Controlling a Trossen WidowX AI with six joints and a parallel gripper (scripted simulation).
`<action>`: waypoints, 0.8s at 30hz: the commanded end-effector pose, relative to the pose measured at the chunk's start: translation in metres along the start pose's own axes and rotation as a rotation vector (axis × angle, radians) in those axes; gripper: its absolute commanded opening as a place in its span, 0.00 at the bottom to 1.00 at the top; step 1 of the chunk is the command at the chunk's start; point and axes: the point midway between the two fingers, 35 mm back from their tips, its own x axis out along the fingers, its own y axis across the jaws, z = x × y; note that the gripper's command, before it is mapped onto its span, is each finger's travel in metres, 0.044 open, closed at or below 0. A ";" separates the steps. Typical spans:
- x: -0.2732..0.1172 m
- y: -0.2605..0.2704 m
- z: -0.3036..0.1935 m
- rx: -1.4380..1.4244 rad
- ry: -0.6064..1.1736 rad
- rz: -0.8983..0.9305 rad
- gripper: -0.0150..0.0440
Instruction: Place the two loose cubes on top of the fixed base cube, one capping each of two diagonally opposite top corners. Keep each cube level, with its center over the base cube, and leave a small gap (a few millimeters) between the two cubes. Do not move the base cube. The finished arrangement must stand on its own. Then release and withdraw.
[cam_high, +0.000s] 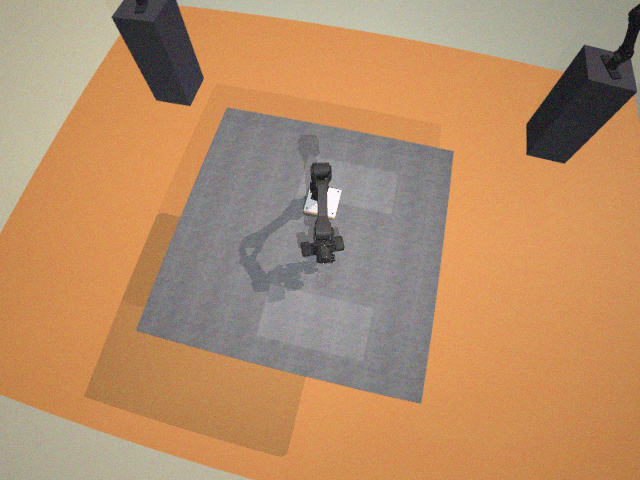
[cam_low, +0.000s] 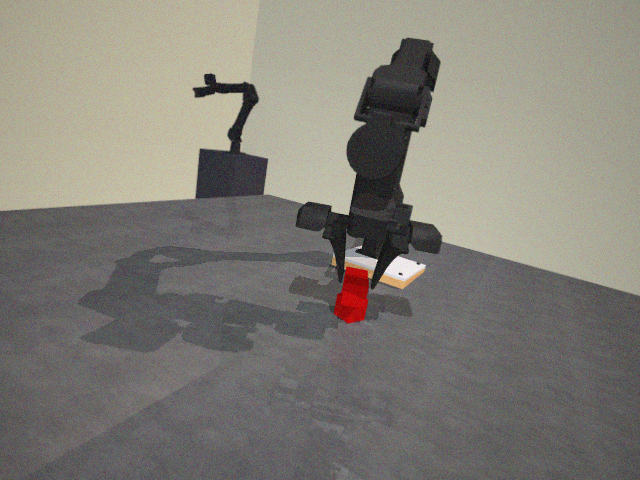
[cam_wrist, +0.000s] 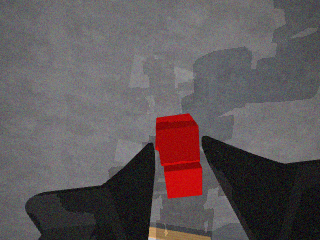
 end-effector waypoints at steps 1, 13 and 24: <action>-0.008 0.000 0.001 -0.001 -0.009 -0.001 0.60; -0.023 0.000 0.001 -0.001 -0.009 -0.001 0.60; -0.038 0.000 0.001 -0.001 -0.009 -0.001 0.60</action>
